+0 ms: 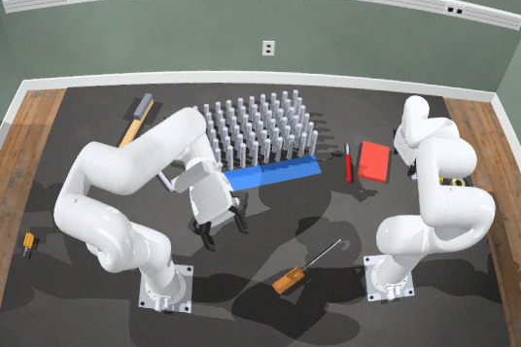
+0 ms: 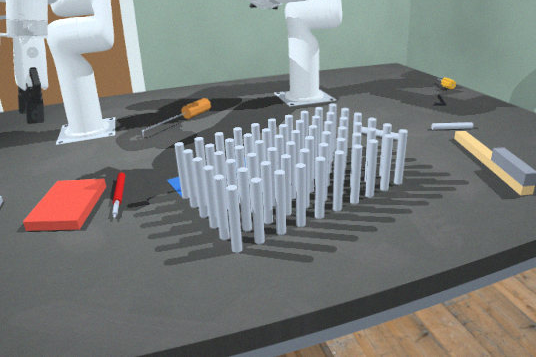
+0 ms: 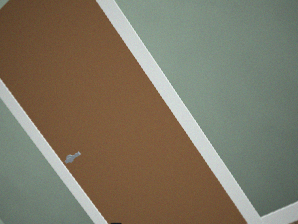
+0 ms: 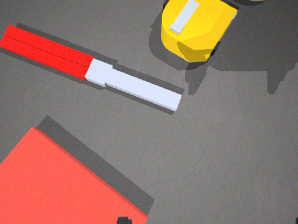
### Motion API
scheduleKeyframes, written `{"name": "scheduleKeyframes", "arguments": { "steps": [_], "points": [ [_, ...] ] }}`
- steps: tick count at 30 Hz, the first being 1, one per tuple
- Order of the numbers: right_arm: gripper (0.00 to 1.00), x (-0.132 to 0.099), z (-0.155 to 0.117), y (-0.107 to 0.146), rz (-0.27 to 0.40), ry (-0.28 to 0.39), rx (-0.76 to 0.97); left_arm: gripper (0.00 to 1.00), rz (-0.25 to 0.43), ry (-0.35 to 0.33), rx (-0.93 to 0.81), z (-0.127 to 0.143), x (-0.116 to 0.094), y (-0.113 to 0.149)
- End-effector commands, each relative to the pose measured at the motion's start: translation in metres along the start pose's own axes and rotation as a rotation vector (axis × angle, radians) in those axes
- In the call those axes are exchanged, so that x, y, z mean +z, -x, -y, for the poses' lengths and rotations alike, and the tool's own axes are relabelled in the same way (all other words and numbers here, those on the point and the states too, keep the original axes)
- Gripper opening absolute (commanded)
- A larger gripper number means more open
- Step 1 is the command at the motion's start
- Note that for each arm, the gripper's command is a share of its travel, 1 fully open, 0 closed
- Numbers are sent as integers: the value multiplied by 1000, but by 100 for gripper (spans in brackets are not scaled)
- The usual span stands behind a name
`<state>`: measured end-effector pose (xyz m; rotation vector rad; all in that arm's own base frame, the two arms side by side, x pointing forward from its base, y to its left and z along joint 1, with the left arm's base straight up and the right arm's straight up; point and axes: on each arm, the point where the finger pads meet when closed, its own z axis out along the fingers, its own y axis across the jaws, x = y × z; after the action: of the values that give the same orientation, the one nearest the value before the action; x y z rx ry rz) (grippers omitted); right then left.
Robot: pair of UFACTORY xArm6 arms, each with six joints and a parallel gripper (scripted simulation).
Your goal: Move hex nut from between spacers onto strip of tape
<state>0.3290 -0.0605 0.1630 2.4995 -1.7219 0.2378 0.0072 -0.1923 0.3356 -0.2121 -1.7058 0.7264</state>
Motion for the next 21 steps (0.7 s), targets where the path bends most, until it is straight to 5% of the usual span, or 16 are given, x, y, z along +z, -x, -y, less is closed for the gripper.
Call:
{"name": "scheduleKeyframes", "arguments": {
  "steps": [1, 21],
  "points": [
    [100, -1, 1, -1, -2, -4, 1, 100, 1, 1, 2, 0, 0, 0],
    [100, -1, 1, -2, -1, -3, 2, 100, 13, 27, -16, -3, 1, 5]
  ]
}}
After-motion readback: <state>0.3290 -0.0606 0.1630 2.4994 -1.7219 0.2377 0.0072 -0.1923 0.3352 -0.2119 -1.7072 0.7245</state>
